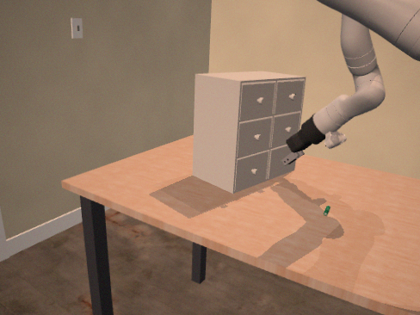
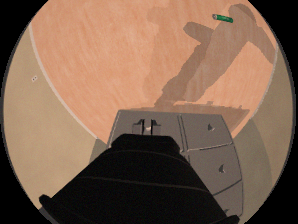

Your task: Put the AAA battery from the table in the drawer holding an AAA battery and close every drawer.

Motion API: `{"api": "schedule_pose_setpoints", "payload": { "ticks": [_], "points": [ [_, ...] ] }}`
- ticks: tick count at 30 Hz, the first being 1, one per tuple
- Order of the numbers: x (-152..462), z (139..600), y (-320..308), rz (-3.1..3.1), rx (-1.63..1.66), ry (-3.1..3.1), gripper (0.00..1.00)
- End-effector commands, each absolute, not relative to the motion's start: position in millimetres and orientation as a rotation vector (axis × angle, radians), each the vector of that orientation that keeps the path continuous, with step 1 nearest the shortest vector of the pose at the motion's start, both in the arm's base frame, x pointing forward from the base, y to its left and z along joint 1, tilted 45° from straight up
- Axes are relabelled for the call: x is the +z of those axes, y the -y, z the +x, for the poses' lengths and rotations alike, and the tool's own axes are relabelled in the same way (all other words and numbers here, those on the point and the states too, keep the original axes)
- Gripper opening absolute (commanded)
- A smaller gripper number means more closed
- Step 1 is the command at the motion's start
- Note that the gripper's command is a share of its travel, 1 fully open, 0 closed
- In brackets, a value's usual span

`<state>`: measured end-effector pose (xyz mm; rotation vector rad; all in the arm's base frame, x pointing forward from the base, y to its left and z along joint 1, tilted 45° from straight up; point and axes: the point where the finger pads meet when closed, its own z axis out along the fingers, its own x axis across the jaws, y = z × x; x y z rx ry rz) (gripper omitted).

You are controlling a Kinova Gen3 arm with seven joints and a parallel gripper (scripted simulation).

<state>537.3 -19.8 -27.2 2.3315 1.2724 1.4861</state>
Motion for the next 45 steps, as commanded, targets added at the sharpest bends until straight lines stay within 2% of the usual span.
{"api": "schedule_pose_setpoints", "payload": {
  "ticks": [1,13,14,18,19,21,22,24,25,27,28,45],
  "points": [
    [-26.6,537.8,20.4,2.33,1.487,-1.271,0.37],
    [-26.6,537.8,20.4,2.33,1.487,-1.271,0.37],
    [-26.6,537.8,20.4,2.33,1.487,-1.271,0.43],
    [-26.6,537.8,20.4,2.33,1.487,-1.271,0.43],
    [-26.6,537.8,20.4,2.33,1.487,-1.271,0.49],
    [-26.6,537.8,20.4,2.33,1.487,-1.271,0.49],
    [-26.6,537.8,20.4,2.33,1.487,-1.271,0.55],
    [-26.6,537.8,20.4,2.33,1.487,-1.271,0.55],
    [-26.6,537.8,20.4,2.33,1.487,-1.271,0.61],
    [-26.6,537.8,20.4,2.33,1.487,-1.271,0.61],
    [-26.6,537.8,20.4,2.33,1.487,-1.271,0.67],
    [-26.5,533.4,19.4,2.33,1.487,-1.271,0.67]
  ]
}}
